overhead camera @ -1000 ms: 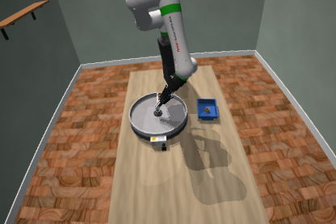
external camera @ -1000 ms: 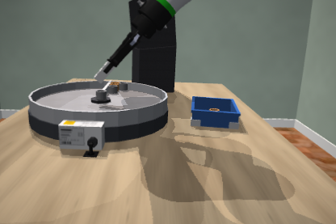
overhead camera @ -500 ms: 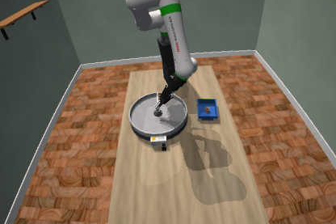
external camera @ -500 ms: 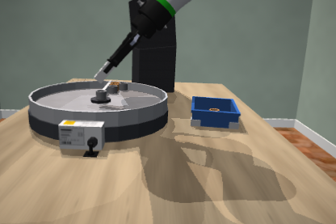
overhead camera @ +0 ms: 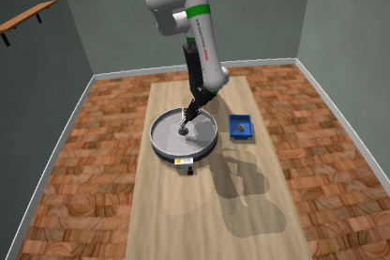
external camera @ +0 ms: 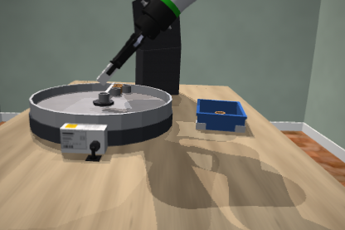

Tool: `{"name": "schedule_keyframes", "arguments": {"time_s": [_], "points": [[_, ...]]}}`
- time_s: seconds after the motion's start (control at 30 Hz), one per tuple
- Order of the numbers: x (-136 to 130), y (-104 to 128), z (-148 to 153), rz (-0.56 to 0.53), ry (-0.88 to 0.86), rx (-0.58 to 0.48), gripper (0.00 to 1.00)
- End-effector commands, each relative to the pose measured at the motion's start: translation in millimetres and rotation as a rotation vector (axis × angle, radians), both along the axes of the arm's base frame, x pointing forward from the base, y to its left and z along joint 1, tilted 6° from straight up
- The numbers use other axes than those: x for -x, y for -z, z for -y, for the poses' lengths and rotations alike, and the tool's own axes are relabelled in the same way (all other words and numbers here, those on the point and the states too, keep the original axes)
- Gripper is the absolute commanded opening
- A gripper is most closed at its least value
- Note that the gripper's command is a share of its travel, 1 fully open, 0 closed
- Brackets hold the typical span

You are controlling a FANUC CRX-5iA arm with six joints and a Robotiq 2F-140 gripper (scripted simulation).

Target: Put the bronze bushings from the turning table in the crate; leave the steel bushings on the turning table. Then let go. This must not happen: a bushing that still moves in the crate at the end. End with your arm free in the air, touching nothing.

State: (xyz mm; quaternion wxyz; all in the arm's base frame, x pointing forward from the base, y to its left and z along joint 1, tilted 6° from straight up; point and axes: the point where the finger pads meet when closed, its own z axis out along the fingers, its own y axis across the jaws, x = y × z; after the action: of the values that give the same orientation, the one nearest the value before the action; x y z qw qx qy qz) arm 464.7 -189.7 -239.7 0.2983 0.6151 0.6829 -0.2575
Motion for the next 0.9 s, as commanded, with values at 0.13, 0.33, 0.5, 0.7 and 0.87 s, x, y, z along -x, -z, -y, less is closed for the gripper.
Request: {"name": "schedule_keyframes", "arguments": {"time_s": [0.13,0.33,0.5,0.7,0.87], "points": [[0,0,0,0.0,0.0,0.0,0.06],[1,0,0,-0.005,-0.004,-0.006,0.06],[3,1,-1,-0.021,-0.019,-0.028,0.06],[7,1,-2,-0.044,-0.042,-0.062,0.06],[14,1,-4,-0.086,-0.078,-0.116,0.06]]}}
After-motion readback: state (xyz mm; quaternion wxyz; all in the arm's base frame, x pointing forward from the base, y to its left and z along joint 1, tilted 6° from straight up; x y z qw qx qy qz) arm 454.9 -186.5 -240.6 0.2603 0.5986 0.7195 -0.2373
